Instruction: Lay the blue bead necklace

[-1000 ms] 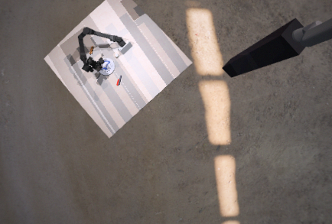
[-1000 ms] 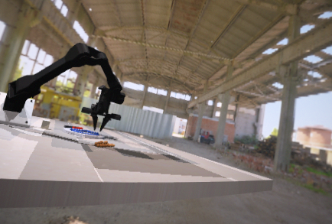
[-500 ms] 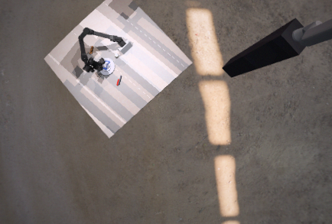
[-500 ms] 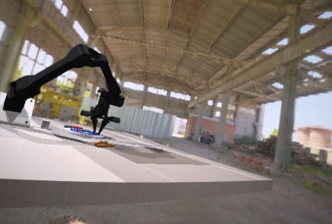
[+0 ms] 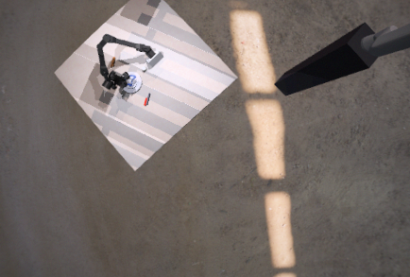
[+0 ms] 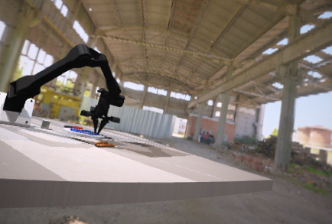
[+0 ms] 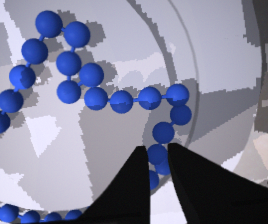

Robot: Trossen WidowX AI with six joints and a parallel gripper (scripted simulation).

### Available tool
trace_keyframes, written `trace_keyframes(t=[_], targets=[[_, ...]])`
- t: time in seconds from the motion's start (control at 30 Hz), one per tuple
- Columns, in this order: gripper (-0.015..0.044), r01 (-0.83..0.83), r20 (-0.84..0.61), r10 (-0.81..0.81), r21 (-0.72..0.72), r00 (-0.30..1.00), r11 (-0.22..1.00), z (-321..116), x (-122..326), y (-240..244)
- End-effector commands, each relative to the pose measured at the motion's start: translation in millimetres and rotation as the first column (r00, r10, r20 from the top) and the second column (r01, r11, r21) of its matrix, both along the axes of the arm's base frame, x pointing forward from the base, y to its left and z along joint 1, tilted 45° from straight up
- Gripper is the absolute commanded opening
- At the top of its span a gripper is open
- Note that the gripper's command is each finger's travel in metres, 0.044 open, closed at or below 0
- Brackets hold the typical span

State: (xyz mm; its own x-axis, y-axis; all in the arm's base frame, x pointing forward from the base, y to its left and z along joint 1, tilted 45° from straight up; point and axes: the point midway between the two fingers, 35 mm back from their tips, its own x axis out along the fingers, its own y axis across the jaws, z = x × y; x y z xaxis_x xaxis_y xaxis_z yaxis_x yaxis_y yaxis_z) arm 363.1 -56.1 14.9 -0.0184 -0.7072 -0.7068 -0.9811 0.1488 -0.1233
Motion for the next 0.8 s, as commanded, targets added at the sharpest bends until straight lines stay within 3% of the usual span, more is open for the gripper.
trace_keyframes(t=[0.0, 0.77], targets=[[0.0000, 0.001, 0.000, -0.001, 0.000, 1.000, 1.000, 0.3, 0.0, 0.1], [0.0000, -0.007, -0.003, 0.007, -0.004, 1.000, 1.000, 4.2, 2.4, 4.3]])
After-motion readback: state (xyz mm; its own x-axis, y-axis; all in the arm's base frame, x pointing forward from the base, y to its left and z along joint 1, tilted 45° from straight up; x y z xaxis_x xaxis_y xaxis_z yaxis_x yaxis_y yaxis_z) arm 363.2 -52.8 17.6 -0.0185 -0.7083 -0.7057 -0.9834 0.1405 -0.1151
